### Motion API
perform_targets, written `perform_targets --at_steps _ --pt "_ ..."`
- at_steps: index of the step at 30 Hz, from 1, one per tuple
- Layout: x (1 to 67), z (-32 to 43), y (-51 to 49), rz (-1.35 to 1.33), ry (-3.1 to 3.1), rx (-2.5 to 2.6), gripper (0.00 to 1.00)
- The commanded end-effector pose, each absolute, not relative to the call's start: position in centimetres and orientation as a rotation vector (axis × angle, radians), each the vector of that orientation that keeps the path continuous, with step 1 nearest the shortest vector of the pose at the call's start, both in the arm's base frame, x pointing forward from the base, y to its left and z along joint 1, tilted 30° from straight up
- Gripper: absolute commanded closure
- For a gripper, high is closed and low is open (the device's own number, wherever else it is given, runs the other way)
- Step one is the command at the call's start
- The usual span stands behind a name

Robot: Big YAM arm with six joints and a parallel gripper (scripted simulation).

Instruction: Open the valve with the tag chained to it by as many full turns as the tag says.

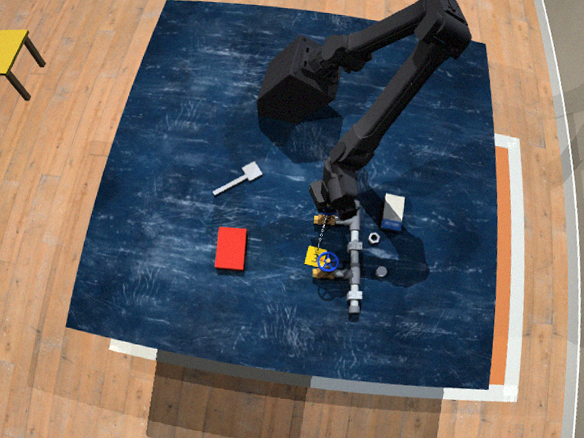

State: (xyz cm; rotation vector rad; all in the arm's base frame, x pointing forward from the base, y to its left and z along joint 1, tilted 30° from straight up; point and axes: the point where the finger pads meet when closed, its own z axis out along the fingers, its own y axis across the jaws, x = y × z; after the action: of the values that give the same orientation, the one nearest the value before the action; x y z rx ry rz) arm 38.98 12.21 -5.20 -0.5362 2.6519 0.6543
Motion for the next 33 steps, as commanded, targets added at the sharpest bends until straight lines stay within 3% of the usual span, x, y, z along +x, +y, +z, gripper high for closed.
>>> perform_targets --at_steps 1,16,33 --pt "39.48 -4.85 12.24 0.557 2.485 -0.916 1.0" --pt "39.47 -4.87 12.21 0.323 1.983 -1.648 1.0" --pt "39.47 -4.9 12.17 0.31 1.959 -1.677 1.0"
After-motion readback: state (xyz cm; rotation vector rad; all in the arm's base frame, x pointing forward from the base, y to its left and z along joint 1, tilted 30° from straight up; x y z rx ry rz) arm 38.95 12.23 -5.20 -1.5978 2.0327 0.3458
